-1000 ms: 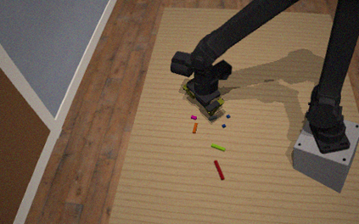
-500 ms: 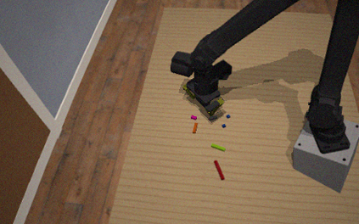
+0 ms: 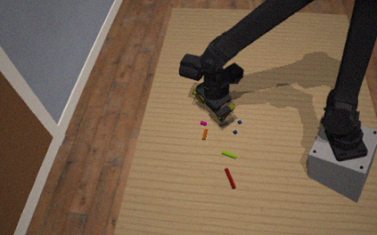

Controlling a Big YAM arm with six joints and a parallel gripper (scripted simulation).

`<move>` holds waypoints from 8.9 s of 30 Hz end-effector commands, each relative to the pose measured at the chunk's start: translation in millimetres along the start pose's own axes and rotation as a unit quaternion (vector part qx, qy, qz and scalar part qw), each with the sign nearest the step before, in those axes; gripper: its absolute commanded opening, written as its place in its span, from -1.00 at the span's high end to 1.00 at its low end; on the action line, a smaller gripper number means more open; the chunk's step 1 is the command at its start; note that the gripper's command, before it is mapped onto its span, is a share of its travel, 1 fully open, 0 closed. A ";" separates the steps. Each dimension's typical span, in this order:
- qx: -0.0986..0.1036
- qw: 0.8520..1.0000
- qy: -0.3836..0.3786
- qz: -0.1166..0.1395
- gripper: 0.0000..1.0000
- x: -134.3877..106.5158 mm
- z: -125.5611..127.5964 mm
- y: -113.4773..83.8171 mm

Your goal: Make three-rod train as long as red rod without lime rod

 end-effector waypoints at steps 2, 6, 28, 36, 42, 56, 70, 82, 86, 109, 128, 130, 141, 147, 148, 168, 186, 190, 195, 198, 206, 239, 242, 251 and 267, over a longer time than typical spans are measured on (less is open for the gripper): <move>-0.001 1.000 -0.001 -0.001 -1.00 -5.1 3.0 0.0; -0.001 1.000 -0.001 -0.001 -1.00 -5.2 3.0 0.0; 0.001 0.983 -0.185 0.001 -1.00 -15.3 -8.4 0.1; 0.004 0.967 -0.255 0.002 -1.00 -19.9 -10.3 -1.3; 0.009 0.943 -0.334 0.001 -1.00 -24.9 -12.5 -2.9; 0.009 0.909 -0.417 0.002 -1.00 -30.1 -16.4 -4.3; 0.012 0.839 -0.544 0.000 -1.00 -38.4 -21.8 -5.1; 0.012 0.782 -0.623 0.000 -1.00 -43.8 -26.1 -5.2; 0.009 0.782 -0.623 0.000 -1.00 -43.1 -26.4 -3.6; 0.013 0.621 -0.784 -0.004 -1.00 -56.0 -36.0 -5.6; 0.012 0.502 -0.865 -0.004 -1.00 -63.5 -42.9 -5.1; 0.012 0.502 -0.865 -0.004 -1.00 -63.5 -42.9 -5.1; 0.012 0.380 -0.925 -0.005 -1.00 -70.2 -49.4 -5.8; 0.010 0.377 -0.926 -0.006 -1.00 -67.9 -48.2 -4.8; 0.010 0.377 -0.926 -0.006 -1.00 -67.9 -48.2 -4.8; 0.010 0.379 -0.925 -0.006 -1.00 -67.9 -48.2 -4.8; 0.010 0.379 -0.925 -0.006 -1.00 -67.9 -48.2 -4.8; 0.010 0.379 -0.925 -0.006 -1.00 -67.9 -48.2 -4.8; 0.010 0.379 -0.925 -0.006 -1.00 -67.9 -48.2 -4.8; 0.010 0.379 -0.925 -0.006 -1.00 -67.9 -48.2 -4.8; 0.010 0.379 -0.925 -0.006 -1.00 -67.9 -48.2 -4.8; 0.011 0.448 -0.894 -0.005 -1.00 -74.5 -56.8 -5.2; 0.008 0.489 -0.872 -0.003 -1.00 -76.9 -62.1 -3.6; 0.006 0.565 -0.825 -0.002 -1.00 -81.8 -71.6 -1.4; 0.011 0.708 -0.706 -0.001 -1.00 -91.3 -89.4 -3.3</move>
Point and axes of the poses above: the point where the finger pads meet when closed, its own y axis out along the fingers, its own z axis across the jaws, x = y × z, the point moved 9 cm from there along -y, back along the fingers, and after that the axes turned 7 degrees about -y, right-handed, at the moved point
